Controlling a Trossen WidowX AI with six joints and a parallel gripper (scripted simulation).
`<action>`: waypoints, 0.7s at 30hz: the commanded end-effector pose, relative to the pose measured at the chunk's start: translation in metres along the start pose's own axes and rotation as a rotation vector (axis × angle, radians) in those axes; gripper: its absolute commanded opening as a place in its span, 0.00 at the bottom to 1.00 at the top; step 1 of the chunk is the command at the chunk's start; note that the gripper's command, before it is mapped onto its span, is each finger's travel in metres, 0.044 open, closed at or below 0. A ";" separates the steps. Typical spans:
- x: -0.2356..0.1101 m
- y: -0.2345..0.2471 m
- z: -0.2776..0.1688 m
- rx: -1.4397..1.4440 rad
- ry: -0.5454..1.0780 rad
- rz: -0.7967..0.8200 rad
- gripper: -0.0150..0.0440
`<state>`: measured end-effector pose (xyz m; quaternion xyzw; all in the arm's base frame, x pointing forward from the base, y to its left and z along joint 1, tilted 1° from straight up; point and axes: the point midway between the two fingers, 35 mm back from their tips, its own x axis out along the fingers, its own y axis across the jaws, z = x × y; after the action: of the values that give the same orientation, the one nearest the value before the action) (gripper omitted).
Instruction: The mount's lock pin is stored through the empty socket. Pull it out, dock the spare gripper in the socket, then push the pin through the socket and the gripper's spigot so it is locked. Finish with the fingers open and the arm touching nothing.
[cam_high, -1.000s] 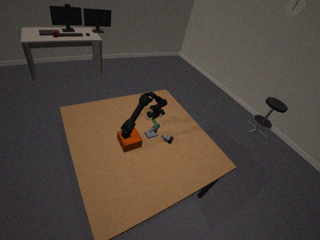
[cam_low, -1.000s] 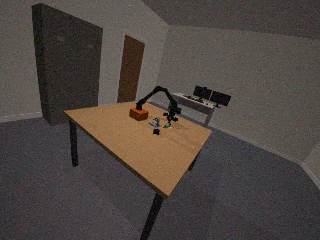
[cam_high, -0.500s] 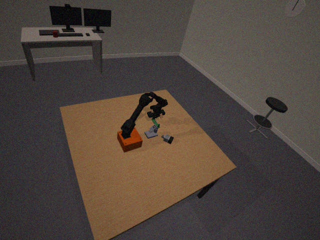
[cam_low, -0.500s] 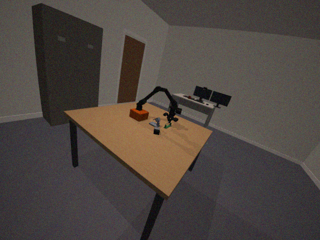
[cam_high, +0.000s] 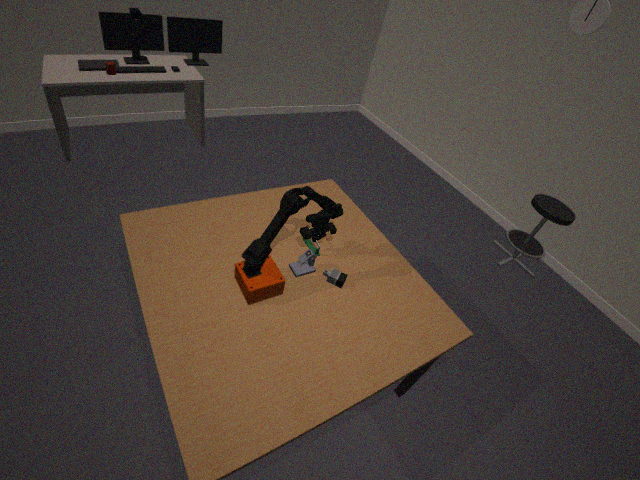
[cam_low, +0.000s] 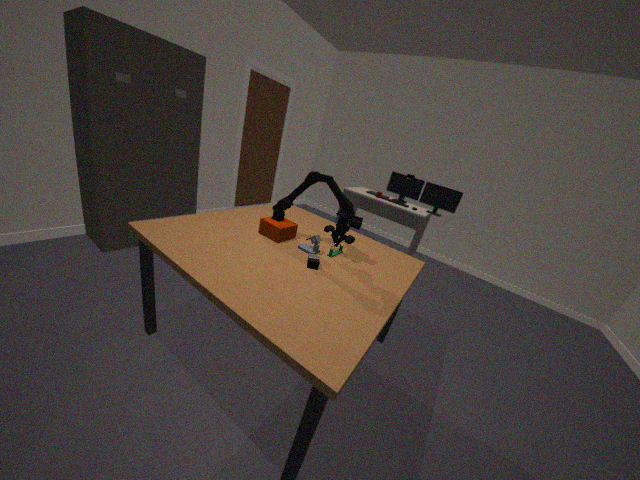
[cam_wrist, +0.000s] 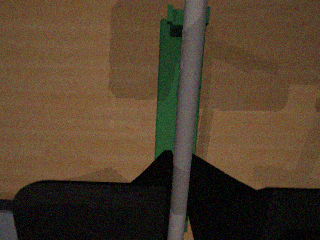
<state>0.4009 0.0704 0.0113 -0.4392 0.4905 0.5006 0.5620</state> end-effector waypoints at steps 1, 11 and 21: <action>-0.007 -0.001 -0.007 -0.006 -0.002 -0.006 0.25; 0.006 -0.001 -0.009 -0.005 0.000 -0.002 0.25; 0.022 -0.002 -0.010 -0.006 0.000 0.001 0.25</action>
<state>0.4016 0.0629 -0.0072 -0.4392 0.4909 0.5015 0.5610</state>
